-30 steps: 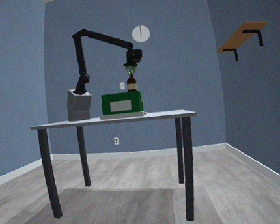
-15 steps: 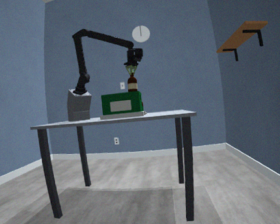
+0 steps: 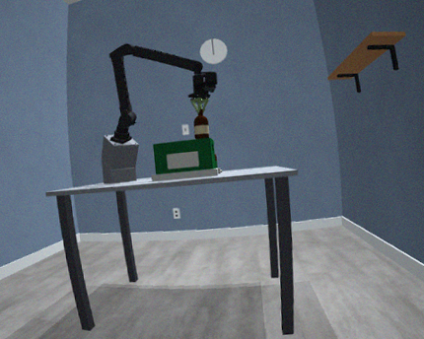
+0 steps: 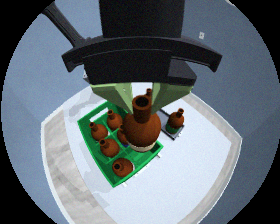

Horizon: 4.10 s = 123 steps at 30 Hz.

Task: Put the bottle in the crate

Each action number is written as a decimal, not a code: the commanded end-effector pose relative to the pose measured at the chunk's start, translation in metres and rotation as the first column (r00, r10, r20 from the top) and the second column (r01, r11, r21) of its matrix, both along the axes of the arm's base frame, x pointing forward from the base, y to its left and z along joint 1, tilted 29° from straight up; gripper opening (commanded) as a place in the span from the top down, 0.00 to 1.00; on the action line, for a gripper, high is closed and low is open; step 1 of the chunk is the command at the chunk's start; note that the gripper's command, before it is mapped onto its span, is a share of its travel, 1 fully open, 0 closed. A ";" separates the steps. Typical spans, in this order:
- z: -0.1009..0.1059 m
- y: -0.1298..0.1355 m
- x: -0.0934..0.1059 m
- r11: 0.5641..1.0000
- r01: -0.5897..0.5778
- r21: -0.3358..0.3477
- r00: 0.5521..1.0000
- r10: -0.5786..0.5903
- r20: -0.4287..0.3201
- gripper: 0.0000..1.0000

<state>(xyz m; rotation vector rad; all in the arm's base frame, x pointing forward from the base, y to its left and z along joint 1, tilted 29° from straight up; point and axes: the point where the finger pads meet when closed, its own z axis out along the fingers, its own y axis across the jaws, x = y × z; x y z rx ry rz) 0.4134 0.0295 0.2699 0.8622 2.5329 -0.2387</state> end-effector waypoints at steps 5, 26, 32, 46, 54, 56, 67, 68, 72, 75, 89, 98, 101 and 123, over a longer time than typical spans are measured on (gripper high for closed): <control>0.048 -0.005 0.007 1.000 -0.011 0.015 0.996 0.010 0.088 1.00; 0.051 -0.006 0.009 1.000 -0.024 0.013 0.996 0.022 0.089 1.00; 0.051 -0.007 0.009 1.000 -0.020 0.014 0.996 0.018 0.091 1.00; 0.052 -0.007 0.009 1.000 -0.020 0.014 0.996 0.018 0.091 1.00; 0.052 -0.007 0.009 1.000 -0.020 0.014 0.996 0.018 0.091 1.00; 0.052 -0.007 0.009 1.000 -0.020 0.014 0.996 0.018 0.091 1.00; 0.052 -0.007 0.009 1.000 -0.020 0.014 0.996 0.018 0.091 1.00; 0.052 -0.007 0.009 1.000 -0.020 0.014 0.996 0.018 0.091 1.00; 0.052 -0.007 0.009 1.000 -0.020 0.014 0.996 0.018 0.091 1.00; 0.052 -0.008 0.009 1.000 -0.018 0.014 0.996 0.017 0.091 1.00; 0.053 -0.011 0.011 1.000 -0.018 0.016 0.995 0.016 0.099 1.00; 0.053 -0.012 0.012 1.000 -0.019 0.016 0.994 0.017 0.103 1.00; 0.053 -0.011 0.012 1.000 -0.021 0.016 0.994 0.019 0.104 1.00; 0.053 -0.011 0.012 1.000 -0.020 0.016 0.994 0.019 0.104 1.00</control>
